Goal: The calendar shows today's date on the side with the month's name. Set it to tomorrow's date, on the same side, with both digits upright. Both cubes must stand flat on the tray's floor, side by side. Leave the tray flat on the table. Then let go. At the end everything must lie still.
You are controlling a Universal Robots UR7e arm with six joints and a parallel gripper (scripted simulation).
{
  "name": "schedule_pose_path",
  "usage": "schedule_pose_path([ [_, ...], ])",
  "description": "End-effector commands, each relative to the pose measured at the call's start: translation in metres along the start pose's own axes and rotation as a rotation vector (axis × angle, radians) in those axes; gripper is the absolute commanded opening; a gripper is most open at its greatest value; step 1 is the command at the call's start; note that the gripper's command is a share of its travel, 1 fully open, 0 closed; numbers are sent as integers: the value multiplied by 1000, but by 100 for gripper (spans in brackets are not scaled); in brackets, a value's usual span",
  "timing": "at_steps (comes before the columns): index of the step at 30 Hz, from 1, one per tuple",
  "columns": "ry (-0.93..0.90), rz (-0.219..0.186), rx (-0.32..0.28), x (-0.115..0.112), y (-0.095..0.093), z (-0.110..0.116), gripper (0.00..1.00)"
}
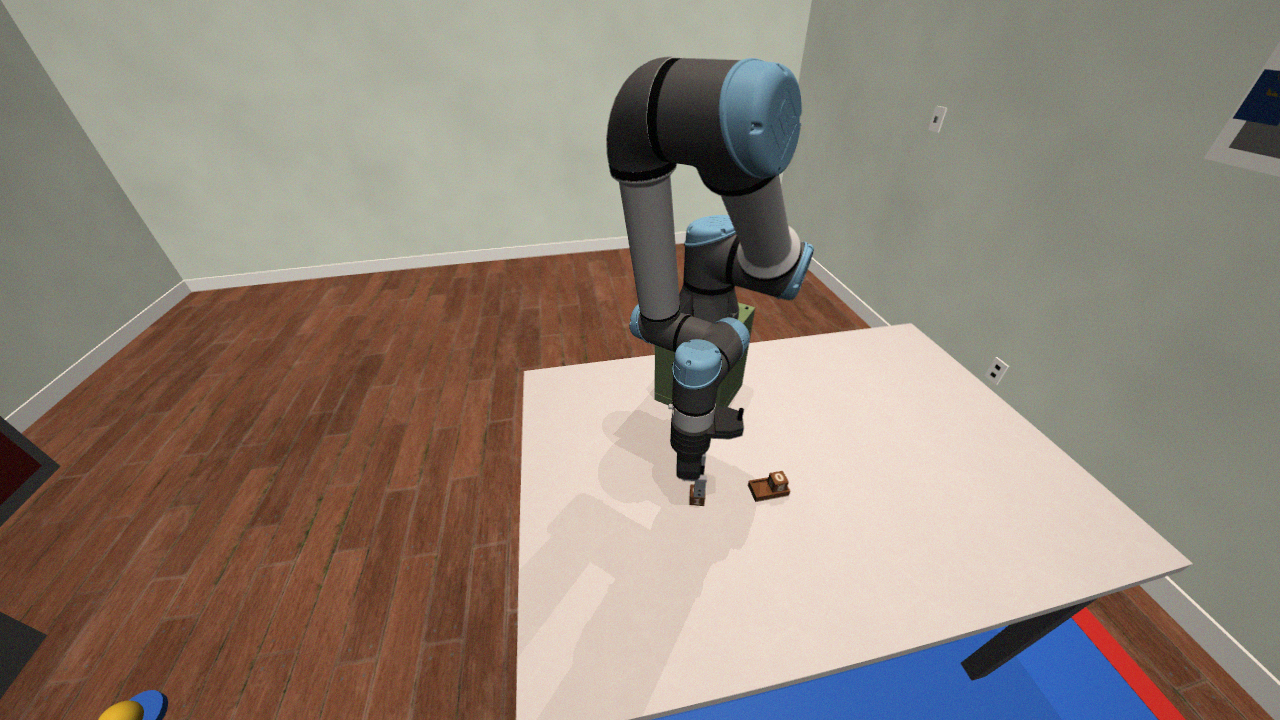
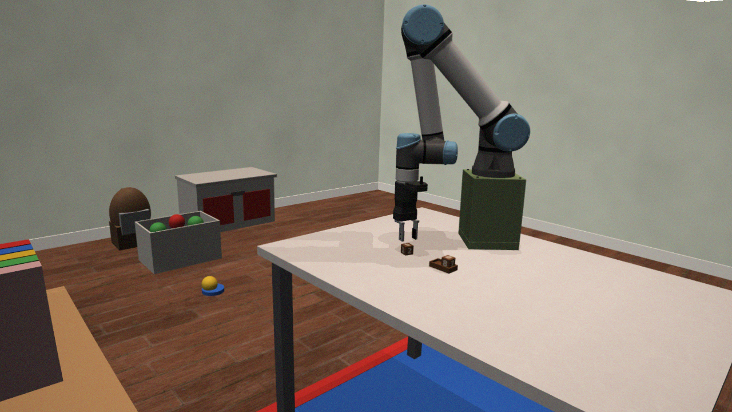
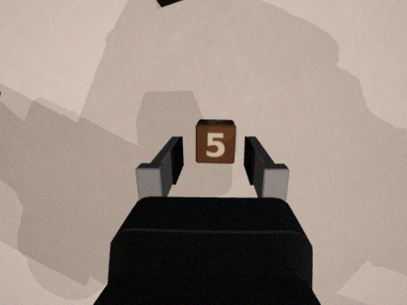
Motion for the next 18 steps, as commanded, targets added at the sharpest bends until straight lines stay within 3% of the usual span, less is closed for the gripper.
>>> schedule_pose_path([
  [1,1,5,-5,2,-6,1,90],
  [18,1,5,-5,2,-10,1,90],
])
Point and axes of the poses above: the point where the finger pads meet when closed, its own y axis back along the fingers, its own x axis across the jaws, z = x × y, the point moved 9 cm from there along y, back along the fingers, and after that the axes turned 11 degrees about y, right-handed, at the moved point
